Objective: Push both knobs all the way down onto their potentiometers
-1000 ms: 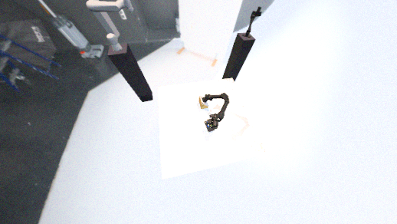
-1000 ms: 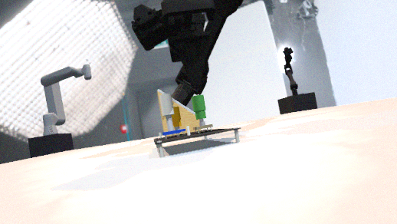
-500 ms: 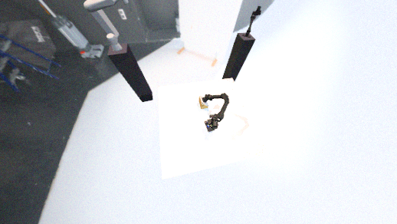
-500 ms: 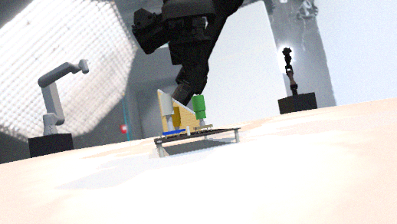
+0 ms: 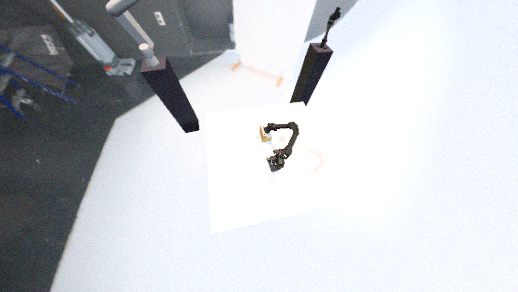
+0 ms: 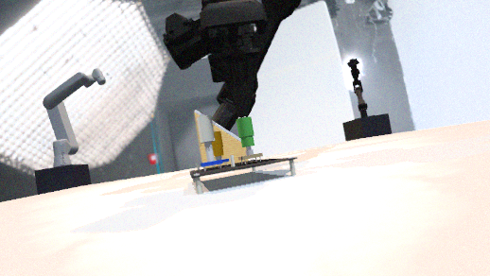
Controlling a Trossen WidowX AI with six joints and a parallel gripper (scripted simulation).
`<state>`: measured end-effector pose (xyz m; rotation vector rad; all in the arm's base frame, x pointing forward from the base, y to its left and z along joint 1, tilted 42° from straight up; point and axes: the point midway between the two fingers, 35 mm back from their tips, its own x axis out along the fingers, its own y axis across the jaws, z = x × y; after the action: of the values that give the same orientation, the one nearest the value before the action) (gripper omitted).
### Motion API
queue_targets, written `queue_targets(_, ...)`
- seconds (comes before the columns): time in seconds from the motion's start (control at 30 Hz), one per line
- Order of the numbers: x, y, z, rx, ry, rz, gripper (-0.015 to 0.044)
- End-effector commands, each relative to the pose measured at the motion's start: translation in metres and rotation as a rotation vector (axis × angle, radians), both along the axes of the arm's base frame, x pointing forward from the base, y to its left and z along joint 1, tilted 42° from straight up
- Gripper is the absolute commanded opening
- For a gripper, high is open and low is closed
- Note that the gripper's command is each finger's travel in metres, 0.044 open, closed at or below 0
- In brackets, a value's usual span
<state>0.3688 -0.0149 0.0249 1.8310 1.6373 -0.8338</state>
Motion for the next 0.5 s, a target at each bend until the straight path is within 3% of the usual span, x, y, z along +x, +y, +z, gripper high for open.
queue_targets(0.0,0.0003,0.0012,-0.0016,0.004,0.004,-0.005,0.0000)
queue_targets(0.47,0.0003,0.0011,-0.0015,0.004,0.004,-0.005,0.0000)
